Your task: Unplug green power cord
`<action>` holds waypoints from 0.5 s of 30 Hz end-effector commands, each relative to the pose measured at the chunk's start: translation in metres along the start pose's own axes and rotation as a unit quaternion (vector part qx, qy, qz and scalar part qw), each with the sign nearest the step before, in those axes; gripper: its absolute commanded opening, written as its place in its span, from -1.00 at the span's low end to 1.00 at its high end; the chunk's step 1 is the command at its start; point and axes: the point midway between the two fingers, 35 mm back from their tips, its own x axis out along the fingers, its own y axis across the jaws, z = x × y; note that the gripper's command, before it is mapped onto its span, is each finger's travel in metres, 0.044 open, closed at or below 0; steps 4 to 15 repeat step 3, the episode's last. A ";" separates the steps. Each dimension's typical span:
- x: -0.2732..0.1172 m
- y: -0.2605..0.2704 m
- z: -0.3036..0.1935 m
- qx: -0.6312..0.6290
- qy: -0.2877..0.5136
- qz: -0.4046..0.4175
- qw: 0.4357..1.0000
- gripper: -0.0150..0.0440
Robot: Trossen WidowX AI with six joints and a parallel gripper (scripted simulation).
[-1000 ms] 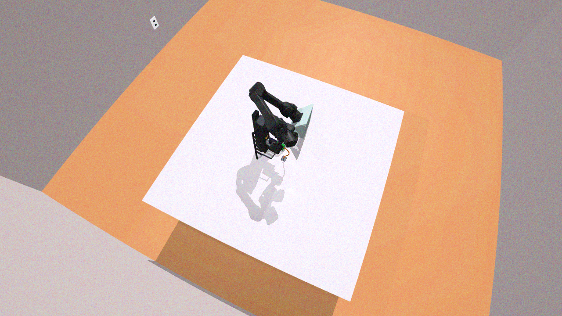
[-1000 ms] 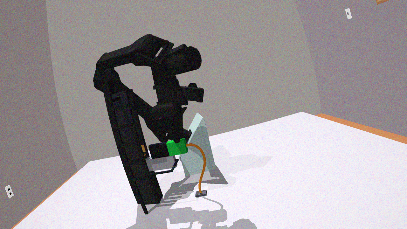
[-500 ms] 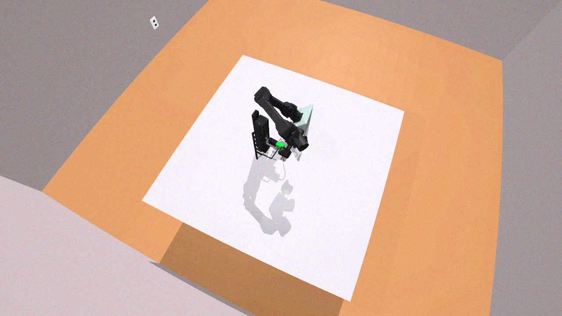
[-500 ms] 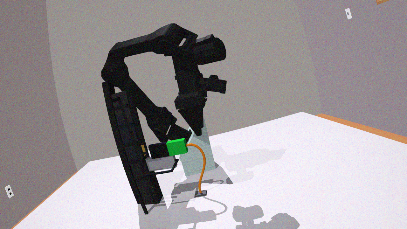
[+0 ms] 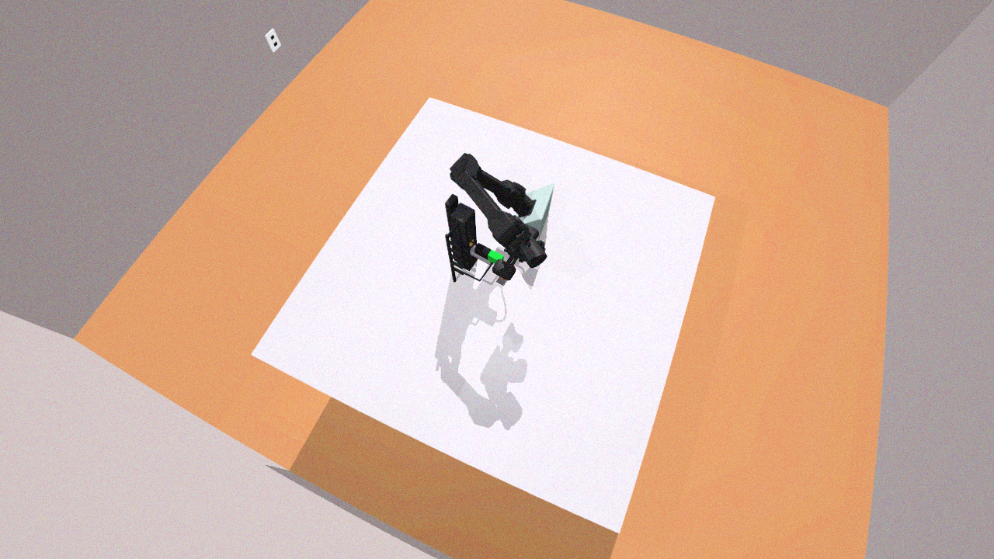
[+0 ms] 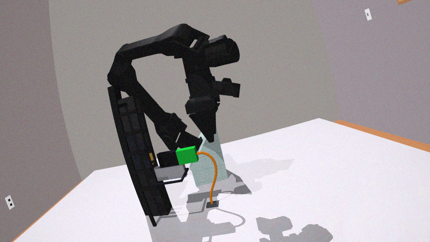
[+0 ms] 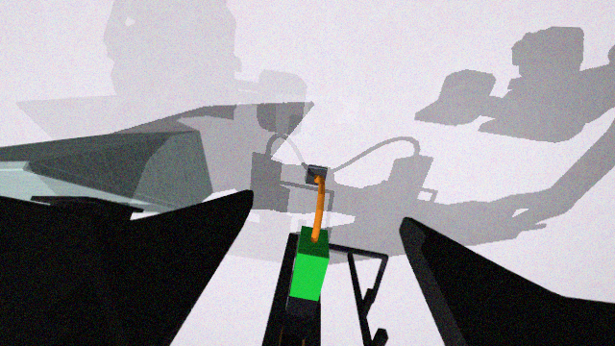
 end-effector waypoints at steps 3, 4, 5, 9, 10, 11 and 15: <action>0.000 0.000 0.001 0.003 -0.001 0.002 1.000 1.00; 0.000 0.000 0.001 0.003 -0.001 0.002 1.000 1.00; 0.000 0.000 0.001 0.003 -0.001 0.002 1.000 1.00; 0.000 0.000 0.001 0.003 -0.001 0.002 1.000 1.00; 0.000 0.000 0.001 0.003 -0.001 0.002 1.000 1.00; 0.000 0.000 0.001 0.003 -0.001 0.002 1.000 1.00; 0.000 0.000 0.001 0.003 -0.001 0.002 1.000 1.00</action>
